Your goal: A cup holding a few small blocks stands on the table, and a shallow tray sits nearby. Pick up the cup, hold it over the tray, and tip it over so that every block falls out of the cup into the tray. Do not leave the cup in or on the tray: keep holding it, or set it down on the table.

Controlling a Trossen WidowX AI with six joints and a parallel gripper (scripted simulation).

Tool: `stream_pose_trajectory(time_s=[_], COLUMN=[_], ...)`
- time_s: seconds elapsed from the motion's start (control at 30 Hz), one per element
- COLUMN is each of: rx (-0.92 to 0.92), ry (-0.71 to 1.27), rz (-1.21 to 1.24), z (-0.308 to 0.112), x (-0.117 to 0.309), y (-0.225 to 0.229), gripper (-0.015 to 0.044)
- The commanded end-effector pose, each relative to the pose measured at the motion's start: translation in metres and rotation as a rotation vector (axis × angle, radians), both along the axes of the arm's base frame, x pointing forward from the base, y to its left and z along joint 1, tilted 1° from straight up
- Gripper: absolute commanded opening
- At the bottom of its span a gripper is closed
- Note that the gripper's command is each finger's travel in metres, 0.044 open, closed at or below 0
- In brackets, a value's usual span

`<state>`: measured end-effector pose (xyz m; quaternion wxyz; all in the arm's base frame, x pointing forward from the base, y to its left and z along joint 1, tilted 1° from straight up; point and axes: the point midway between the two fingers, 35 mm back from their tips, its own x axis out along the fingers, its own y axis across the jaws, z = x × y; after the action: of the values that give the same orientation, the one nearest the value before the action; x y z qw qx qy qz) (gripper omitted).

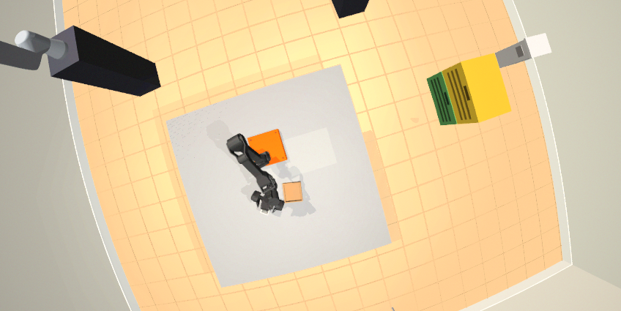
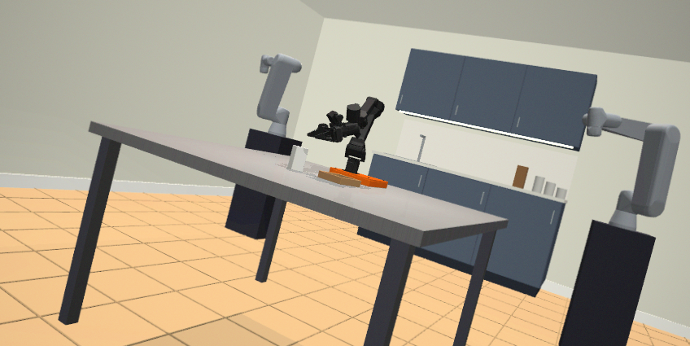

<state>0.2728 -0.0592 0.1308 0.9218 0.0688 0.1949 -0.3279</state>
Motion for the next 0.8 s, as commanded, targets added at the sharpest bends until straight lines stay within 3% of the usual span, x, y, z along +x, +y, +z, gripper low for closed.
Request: stream_pose_trajectory(time_s=[0.0,0.77], rx=[0.012,0.012], ry=[-0.006,-0.005], rz=[0.004,0.004], z=[-0.007,-0.073], x=[0.002,0.002], y=[0.003,0.002], gripper=[0.044,0.044])
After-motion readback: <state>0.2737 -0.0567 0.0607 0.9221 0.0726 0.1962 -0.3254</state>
